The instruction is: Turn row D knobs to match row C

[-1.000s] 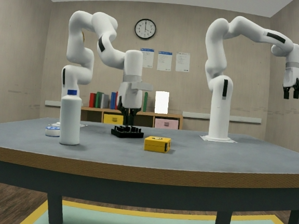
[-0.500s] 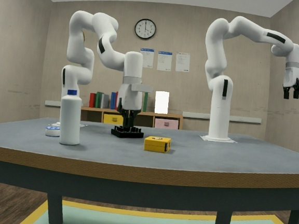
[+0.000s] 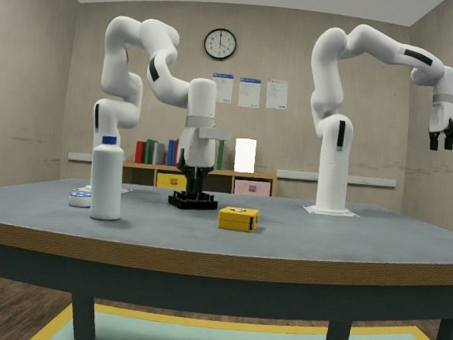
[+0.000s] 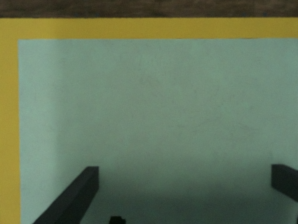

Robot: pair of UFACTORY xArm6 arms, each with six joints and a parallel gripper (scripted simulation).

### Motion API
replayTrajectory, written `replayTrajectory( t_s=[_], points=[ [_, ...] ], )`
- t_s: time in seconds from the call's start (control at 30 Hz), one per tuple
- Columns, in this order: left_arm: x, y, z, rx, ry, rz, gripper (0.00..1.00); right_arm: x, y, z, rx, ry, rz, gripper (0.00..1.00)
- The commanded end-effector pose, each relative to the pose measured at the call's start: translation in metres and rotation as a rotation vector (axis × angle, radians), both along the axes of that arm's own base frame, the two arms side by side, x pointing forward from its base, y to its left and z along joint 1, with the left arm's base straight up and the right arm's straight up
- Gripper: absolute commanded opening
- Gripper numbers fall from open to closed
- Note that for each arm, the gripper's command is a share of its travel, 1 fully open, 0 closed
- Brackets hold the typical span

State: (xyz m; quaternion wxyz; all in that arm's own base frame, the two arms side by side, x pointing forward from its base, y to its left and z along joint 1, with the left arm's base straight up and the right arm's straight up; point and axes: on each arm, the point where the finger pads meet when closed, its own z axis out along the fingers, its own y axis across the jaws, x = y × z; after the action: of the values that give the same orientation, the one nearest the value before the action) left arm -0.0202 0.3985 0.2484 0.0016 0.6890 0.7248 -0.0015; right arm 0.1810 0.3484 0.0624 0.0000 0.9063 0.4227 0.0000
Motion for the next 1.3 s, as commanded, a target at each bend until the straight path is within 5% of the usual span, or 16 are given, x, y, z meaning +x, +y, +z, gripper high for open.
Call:
replayTrajectory(
  t_s=[0.0, 1.0, 1.03, 1.27],
  points=[
    [0.0, 0.001, 0.002, 0.004, 0.0, 0.0, 1.0, 0.001, 0.001, 0.001, 0.004, -0.002, 0.0, 0.21],
    [0.0, 0.001, 0.002, 0.004, 0.0, 0.0, 1.0, 0.001, 0.001, -0.009, 0.004, -0.002, 0.0, 0.21],
    [0.0, 0.001, 0.002, 0.004, 0.0, 0.0, 1.0, 0.001, 0.001, -0.009, 0.004, -0.002, 0.0, 0.1],
    [0.0, 0.001, 0.002, 0.004, 0.0, 0.0, 1.0, 0.001, 0.001, -0.009, 0.004, -0.002, 0.0, 0.1]
  ],
)
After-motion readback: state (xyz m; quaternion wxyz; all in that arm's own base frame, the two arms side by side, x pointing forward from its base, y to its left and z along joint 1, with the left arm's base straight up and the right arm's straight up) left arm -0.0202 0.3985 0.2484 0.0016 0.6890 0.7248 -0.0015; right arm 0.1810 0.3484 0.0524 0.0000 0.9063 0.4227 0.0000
